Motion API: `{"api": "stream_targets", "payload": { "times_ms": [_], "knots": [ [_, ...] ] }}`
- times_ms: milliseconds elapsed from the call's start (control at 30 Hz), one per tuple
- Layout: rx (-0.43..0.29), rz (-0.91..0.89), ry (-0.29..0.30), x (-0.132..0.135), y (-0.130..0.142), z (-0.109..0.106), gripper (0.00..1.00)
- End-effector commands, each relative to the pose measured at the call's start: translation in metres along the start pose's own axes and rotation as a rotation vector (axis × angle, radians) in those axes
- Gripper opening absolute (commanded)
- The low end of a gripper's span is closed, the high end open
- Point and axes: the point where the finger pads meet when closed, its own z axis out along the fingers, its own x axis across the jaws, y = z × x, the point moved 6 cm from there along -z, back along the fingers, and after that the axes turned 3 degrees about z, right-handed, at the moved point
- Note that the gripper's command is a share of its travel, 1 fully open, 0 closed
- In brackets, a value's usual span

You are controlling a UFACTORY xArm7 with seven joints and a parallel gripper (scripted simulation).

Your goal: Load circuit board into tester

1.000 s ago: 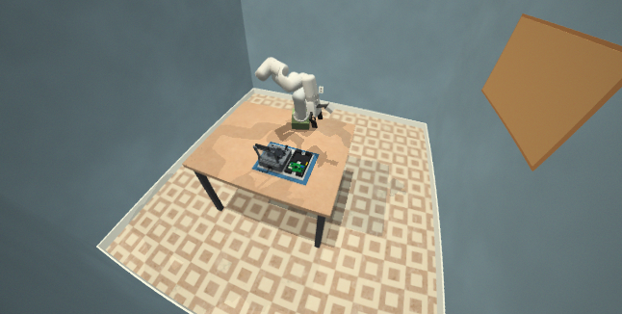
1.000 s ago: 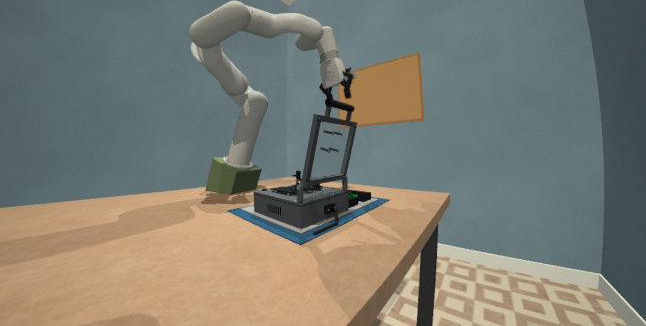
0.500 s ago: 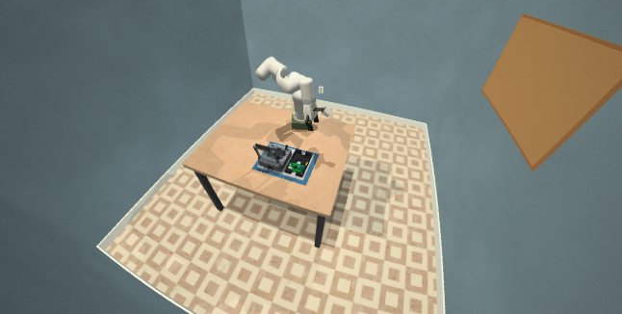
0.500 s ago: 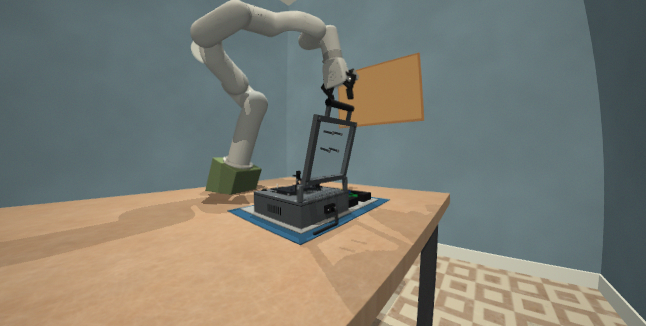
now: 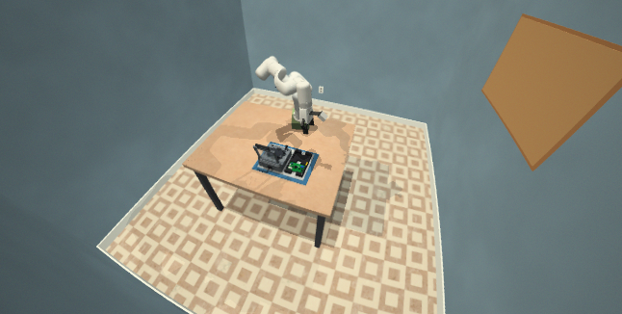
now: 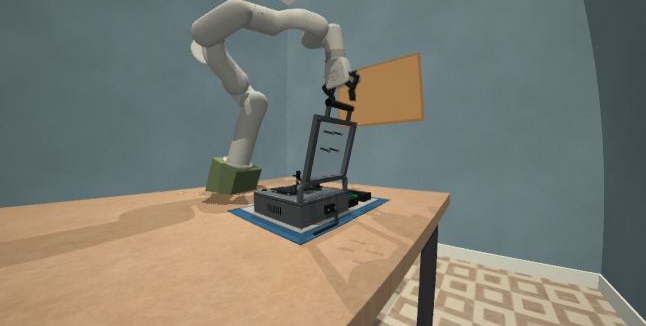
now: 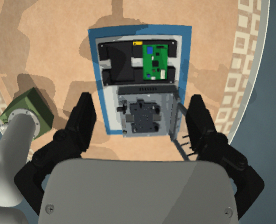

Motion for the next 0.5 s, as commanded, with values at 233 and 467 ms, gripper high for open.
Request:
{"api": "stream_targets", "payload": {
  "times_ms": [233,467],
  "knots": [
    [-0.028,-0.007,-0.003,0.013,0.01,0.005,1.0],
    [-0.065,-0.016,-0.01,0.027,0.024,0.011,1.0]
  ]
}}
